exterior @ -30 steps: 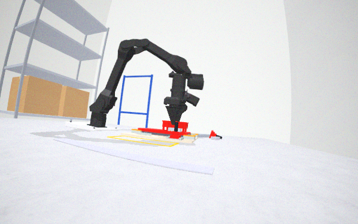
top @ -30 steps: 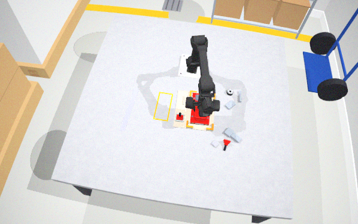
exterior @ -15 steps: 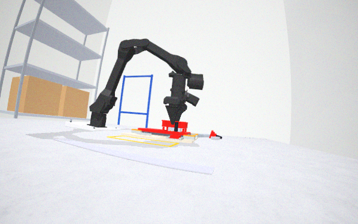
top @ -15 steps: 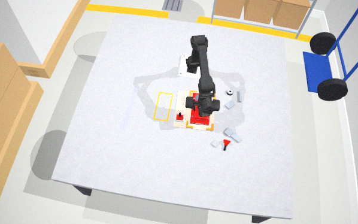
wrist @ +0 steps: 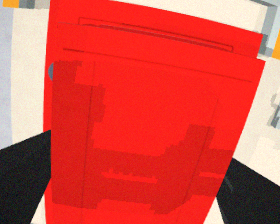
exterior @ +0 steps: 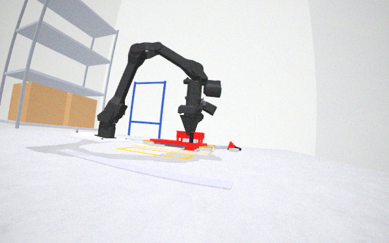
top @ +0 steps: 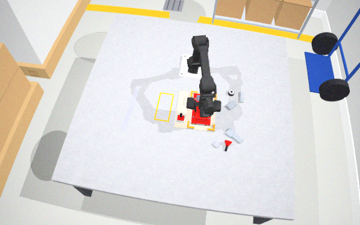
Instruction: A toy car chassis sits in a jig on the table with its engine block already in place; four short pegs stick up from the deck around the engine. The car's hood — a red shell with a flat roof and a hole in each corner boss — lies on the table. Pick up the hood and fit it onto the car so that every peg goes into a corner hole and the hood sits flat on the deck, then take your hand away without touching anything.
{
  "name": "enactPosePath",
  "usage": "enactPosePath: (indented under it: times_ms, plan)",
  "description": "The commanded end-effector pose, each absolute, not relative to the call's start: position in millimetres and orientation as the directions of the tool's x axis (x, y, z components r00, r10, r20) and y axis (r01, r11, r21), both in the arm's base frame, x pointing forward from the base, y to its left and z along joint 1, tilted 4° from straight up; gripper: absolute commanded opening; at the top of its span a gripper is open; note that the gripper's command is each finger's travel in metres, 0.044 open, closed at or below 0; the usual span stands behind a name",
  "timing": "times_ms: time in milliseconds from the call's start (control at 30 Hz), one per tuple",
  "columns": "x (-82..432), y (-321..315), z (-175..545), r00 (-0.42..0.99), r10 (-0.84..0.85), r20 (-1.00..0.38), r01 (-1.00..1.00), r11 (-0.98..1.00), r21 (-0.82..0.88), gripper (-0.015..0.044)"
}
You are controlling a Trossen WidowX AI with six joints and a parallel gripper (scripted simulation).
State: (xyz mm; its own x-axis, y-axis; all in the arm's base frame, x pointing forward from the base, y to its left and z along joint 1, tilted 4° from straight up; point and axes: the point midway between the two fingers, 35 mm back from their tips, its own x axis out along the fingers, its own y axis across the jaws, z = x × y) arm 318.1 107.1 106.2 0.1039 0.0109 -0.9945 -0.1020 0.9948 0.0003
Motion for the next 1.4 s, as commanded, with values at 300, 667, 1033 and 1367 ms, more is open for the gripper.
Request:
enactPosePath:
  times_ms: [300, 667, 1033, 1367]
  plan:
    - [319, 106, 100, 0.103, 0.008, -0.995, -0.099, 0.995, -0.003, 0.0000]
    - [319, 106, 96, 0.103, 0.007, -0.995, -0.099, 0.995, -0.003, 0.0000]
    - [320, 106, 91, 0.103, 0.007, -0.995, -0.098, 0.995, -0.003, 0.0000]
    - [319, 107, 90, 0.103, 0.007, -0.995, -0.097, 0.995, -0.003, 0.0000]
